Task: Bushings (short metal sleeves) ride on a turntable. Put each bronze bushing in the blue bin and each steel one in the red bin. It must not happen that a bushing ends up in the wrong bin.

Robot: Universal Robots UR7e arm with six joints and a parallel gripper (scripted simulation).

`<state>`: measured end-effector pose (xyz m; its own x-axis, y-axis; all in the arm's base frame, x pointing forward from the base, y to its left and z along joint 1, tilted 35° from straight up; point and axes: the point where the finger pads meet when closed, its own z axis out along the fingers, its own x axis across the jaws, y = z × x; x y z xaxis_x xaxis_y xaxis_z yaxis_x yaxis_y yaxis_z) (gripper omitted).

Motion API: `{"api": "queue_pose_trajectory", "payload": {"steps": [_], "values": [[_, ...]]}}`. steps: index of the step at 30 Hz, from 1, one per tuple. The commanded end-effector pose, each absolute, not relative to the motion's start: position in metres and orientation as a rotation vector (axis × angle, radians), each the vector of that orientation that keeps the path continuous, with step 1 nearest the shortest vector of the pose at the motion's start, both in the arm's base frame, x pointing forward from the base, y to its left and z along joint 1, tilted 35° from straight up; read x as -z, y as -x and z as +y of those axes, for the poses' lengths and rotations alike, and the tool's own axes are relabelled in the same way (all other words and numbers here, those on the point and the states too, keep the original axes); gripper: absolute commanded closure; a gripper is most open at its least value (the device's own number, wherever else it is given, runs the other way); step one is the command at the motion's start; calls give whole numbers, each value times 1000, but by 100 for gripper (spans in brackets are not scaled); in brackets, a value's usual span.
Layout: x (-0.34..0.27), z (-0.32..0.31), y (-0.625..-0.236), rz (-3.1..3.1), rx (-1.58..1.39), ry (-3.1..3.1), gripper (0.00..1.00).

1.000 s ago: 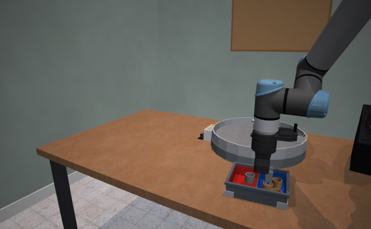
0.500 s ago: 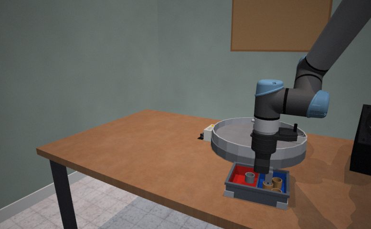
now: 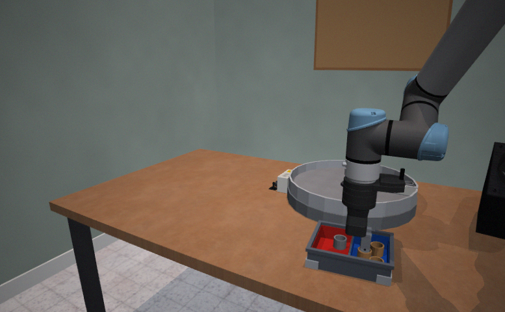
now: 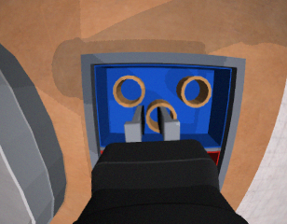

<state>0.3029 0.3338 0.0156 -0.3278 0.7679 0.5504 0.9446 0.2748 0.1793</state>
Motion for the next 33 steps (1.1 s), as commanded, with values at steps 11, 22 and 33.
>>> {"api": "queue_pose_trajectory", "payload": {"steps": [11, 22, 33], "values": [[-16, 334, -303, -2196, 689, 1555, 58], [-17, 333, -303, -2196, 689, 1555, 58], [-19, 330, -304, -2196, 689, 1555, 58]]}}
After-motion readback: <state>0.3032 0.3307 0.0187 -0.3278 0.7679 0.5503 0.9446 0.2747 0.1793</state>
